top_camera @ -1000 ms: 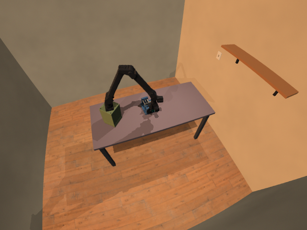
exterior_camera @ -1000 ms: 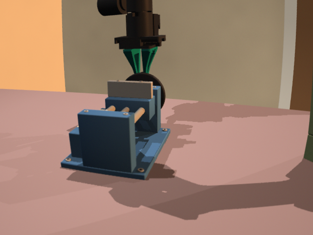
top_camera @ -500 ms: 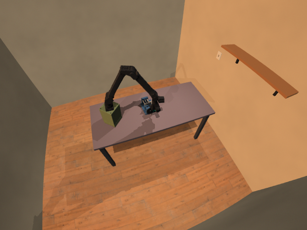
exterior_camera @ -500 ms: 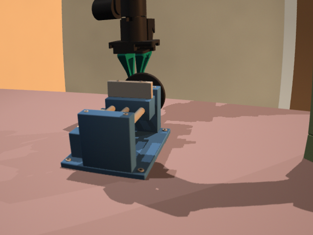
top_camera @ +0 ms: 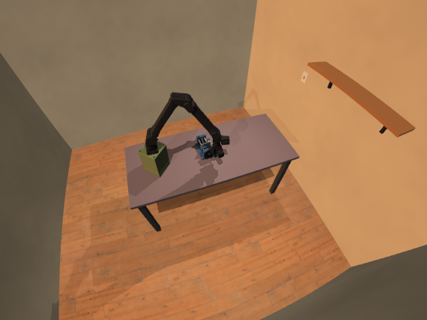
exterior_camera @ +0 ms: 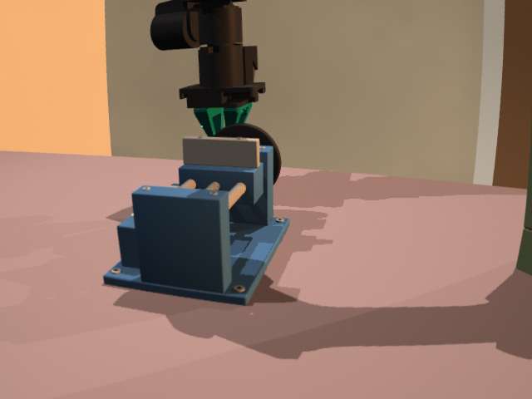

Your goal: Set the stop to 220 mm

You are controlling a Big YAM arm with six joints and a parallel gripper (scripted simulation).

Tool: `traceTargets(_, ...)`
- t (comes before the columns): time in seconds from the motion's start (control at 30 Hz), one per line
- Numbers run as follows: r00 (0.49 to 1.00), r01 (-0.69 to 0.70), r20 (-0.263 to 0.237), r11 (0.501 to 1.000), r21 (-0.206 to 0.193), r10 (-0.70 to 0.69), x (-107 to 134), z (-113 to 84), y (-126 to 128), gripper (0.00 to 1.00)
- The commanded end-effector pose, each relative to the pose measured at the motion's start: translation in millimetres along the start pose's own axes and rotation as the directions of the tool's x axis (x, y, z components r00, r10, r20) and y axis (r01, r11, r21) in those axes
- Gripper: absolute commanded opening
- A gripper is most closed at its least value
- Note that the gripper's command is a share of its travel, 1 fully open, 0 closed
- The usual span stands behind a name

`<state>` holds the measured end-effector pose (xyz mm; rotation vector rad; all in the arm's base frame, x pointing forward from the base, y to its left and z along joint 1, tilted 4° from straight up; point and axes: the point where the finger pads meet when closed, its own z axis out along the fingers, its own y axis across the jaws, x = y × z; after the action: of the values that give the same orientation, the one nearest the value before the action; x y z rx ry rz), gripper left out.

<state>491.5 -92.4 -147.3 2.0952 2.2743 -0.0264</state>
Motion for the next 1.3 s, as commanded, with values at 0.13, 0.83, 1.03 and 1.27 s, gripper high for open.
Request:
traceTargets(0.13,1.000,-0.003,0.013,0.998,-0.057,0.003,-5,6.5,20,0.06)
traceTargets(0.83,1.000,-0.002,0.010,0.999,-0.036,0.002,-7,29.5,-4,0.06)
traceTargets(1.03,1.000,-0.002,0.014,0.999,-0.047,0.003,-9,29.7,1,0.06)
traceTargets(1.27,1.000,-0.002,0.010,0.999,-0.034,0.002,-7,34.9,-10,0.06)
